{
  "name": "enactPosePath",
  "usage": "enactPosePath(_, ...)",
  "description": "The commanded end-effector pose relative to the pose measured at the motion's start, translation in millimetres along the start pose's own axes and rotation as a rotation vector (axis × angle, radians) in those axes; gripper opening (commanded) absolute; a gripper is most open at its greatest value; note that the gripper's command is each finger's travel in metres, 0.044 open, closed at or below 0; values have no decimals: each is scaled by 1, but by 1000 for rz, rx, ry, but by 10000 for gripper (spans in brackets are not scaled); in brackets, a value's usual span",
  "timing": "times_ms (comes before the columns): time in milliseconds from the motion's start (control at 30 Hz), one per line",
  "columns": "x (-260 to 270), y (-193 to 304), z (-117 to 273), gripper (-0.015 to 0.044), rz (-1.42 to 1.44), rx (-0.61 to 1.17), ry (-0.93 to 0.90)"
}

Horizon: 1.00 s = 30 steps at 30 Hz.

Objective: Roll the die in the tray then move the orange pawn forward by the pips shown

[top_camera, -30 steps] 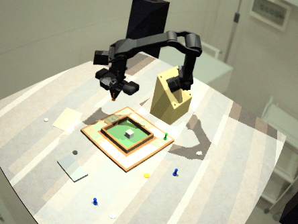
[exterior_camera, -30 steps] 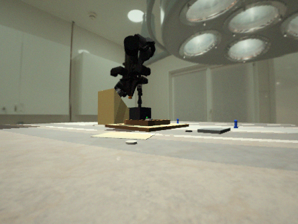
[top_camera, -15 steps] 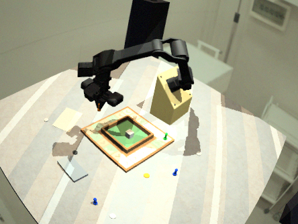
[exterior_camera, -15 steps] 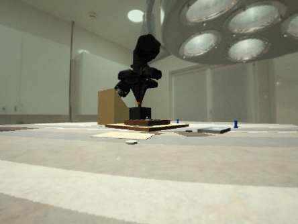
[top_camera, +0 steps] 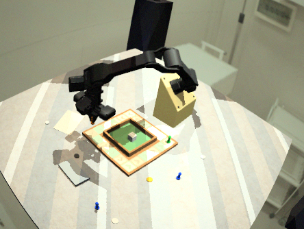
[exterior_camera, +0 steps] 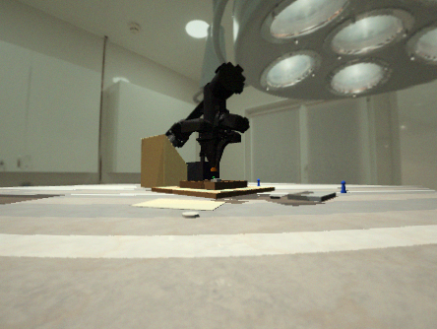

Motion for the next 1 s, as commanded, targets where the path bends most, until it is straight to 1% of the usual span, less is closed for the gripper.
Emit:
enactPosePath(0,-1,-3,-12,0,-2,-4,-5)
enactPosePath(167,-1,-3,-35,0,-2,-4,-6)
enactPosePath(467,-1,-3,-38,0,-2,-4,-6)
enactPosePath(900,-1,-3,-54,0,-2,-4,-7)
enactPosePath(967,0,-6,-47,52,9,-11,2)
Point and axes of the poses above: the point midway between the two fingers, 35 mm back from their tips, its own z axis back along the fingers, its own x axis across the jaws, y = z × x, the point moved 9 cm from there along z, back along the fingers
